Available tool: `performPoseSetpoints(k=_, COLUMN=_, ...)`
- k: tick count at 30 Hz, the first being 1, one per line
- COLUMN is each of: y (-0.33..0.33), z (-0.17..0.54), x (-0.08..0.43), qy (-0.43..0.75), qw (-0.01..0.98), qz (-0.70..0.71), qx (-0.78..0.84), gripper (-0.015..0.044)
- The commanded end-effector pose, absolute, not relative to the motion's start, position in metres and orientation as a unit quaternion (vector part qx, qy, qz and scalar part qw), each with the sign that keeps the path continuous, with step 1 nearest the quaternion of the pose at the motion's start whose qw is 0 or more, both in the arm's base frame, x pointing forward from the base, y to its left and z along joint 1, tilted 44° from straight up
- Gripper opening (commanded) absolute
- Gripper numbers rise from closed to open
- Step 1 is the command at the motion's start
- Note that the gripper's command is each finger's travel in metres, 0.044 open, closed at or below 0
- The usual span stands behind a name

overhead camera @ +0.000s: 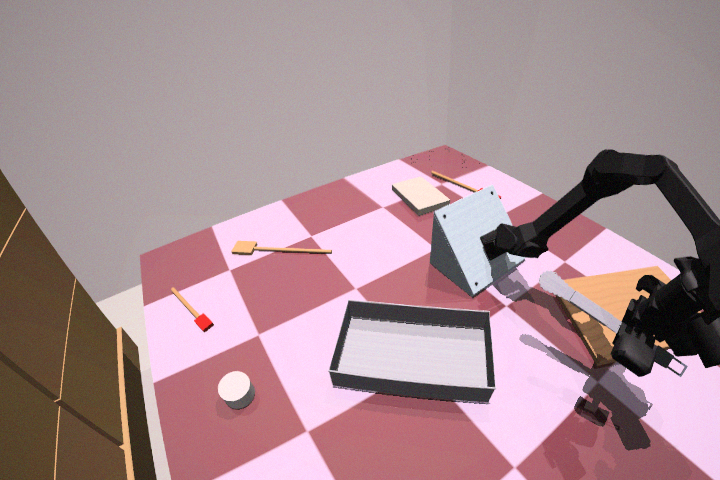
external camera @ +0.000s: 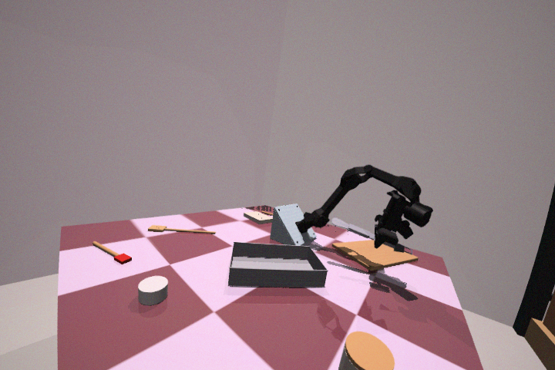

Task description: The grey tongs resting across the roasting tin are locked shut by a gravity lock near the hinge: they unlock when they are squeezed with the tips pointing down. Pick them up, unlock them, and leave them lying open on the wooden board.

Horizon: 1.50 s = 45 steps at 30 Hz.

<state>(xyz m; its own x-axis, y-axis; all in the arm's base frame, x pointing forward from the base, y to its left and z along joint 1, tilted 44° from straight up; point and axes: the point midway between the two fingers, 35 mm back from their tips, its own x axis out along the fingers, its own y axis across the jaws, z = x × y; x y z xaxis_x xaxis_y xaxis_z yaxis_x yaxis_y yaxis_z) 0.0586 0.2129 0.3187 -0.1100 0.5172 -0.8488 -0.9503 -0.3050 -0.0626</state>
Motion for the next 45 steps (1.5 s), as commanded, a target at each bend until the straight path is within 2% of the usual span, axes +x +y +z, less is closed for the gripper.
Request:
performPoseSetpoints(k=1, y=0.214, z=0.316, x=0.049, qy=0.263, qw=0.517, qz=0.694, qx=-0.427, gripper=-0.015)
performPoseSetpoints(k=45, y=0.211, z=0.308, x=-0.05, qy=0.156, qw=0.443, qz=0.688, qx=-0.553, gripper=-0.015)
